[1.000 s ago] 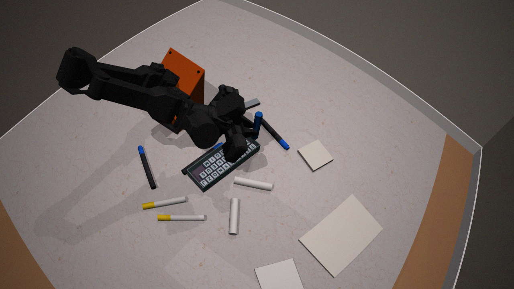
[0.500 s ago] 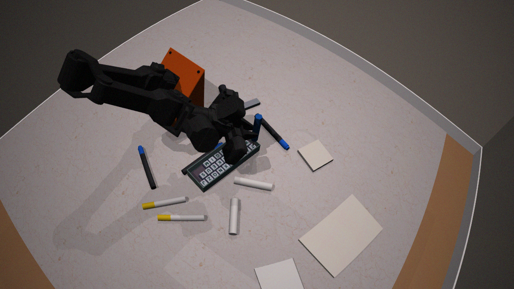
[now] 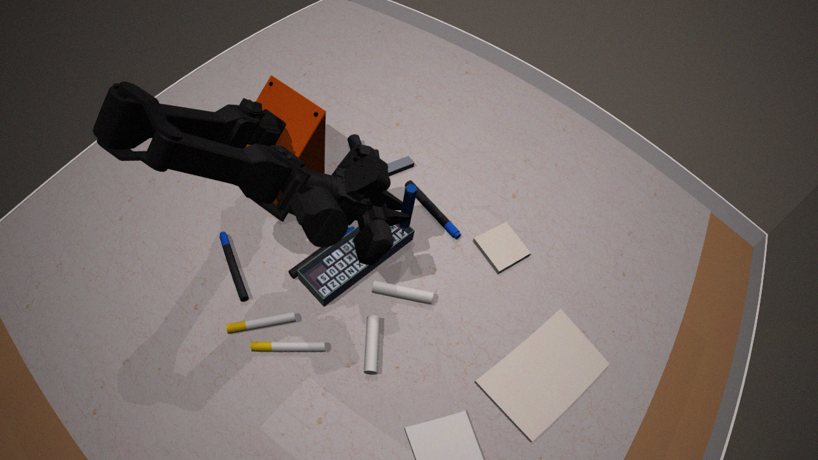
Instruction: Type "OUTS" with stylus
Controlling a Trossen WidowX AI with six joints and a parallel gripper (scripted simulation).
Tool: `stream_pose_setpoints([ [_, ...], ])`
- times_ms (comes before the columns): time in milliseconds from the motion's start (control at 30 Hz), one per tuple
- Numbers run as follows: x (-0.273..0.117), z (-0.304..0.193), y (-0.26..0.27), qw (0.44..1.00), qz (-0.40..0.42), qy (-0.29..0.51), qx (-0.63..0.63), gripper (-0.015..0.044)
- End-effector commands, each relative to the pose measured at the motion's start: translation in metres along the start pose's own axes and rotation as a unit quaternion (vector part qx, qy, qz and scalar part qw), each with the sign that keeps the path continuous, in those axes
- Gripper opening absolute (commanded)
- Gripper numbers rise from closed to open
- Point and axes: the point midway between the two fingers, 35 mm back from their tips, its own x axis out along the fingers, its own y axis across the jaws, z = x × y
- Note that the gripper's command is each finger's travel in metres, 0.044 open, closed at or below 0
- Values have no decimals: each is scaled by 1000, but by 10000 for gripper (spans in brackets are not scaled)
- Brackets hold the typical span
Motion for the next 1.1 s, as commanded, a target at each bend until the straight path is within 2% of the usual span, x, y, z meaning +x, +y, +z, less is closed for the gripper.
stream_pose_setpoints([
  [0,1,-2,1,1000,1,-1,-1,81],
  [367,0,1,1,1000,2,-1,-1,81],
  [833,-16,30,0,1000,2,-6,-3,84],
  [1033,-16,30,0,1000,2,-6,-3,44],
  [1067,-16,30,0,1000,2,-5,-3,18],
])
